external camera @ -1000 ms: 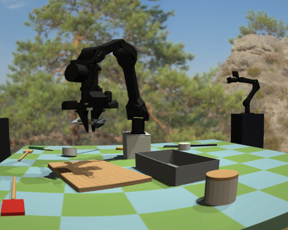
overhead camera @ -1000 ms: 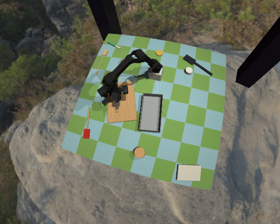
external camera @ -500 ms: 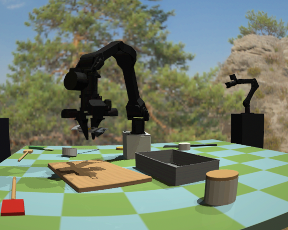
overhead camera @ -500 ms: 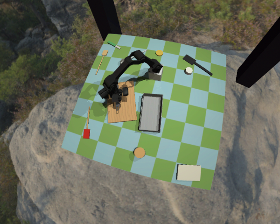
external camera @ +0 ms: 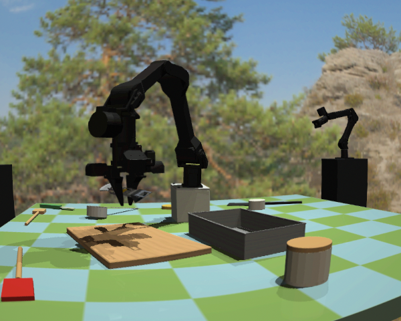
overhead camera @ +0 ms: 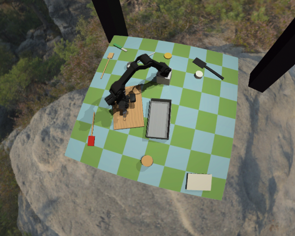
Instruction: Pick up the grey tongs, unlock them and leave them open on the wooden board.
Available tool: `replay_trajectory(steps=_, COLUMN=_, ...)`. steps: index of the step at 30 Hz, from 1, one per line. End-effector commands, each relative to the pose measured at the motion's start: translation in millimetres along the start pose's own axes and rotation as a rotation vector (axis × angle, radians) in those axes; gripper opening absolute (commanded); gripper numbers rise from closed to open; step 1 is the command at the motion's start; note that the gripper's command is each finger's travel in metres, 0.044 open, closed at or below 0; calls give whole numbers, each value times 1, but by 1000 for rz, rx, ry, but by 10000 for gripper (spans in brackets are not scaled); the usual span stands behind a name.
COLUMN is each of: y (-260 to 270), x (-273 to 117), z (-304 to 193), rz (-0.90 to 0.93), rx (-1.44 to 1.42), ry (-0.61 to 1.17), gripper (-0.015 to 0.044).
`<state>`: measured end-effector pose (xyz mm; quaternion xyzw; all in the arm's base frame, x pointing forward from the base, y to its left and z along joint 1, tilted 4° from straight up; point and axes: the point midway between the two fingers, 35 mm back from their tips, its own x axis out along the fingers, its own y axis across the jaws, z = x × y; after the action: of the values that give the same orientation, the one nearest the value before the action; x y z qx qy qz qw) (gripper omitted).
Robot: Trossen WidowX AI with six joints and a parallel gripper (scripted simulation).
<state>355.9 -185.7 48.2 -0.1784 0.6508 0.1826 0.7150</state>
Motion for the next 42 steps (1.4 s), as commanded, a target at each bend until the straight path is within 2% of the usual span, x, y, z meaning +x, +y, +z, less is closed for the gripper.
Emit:
replay_trajectory(steps=1, y=-1, x=4, z=0, rz=-8, rx=4, ry=-1, gripper=-150)
replay_trajectory(steps=35, y=3, x=53, z=-2, rz=-8, rx=4, ry=-1, gripper=-150)
replay_trajectory(steps=42, y=5, x=55, z=-3, rz=2, rx=0, ry=1, gripper=34)
